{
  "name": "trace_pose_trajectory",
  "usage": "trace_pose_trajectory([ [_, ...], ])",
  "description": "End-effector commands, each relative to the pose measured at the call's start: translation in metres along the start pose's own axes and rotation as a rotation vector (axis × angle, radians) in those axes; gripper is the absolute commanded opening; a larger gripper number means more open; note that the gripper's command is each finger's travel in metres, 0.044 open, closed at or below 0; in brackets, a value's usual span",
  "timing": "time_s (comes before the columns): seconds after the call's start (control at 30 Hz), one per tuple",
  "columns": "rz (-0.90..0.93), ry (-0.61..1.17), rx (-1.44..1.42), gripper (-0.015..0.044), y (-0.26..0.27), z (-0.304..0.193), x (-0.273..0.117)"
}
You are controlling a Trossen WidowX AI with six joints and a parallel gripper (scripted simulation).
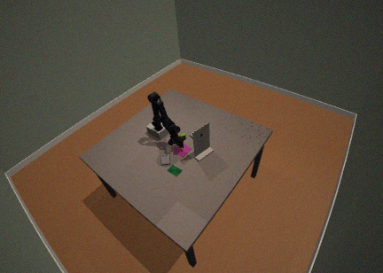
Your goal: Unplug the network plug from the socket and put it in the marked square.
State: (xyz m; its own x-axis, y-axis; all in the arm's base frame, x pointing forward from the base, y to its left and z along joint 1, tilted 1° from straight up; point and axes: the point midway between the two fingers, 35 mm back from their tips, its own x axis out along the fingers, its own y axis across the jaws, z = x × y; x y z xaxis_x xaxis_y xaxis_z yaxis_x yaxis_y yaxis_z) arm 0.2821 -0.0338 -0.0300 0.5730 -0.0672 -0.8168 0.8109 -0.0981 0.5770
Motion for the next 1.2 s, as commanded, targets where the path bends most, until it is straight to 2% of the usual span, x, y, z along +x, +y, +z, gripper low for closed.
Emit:
trace_pose_trajectory([
  [0.0, -0.002, 0.001, -0.001, 0.0156, -0.001, 0.0, -0.004],
  [1.17, -0.003, 0.003, -0.002, 0.0156, 0.011, -0.001, -0.028],
])
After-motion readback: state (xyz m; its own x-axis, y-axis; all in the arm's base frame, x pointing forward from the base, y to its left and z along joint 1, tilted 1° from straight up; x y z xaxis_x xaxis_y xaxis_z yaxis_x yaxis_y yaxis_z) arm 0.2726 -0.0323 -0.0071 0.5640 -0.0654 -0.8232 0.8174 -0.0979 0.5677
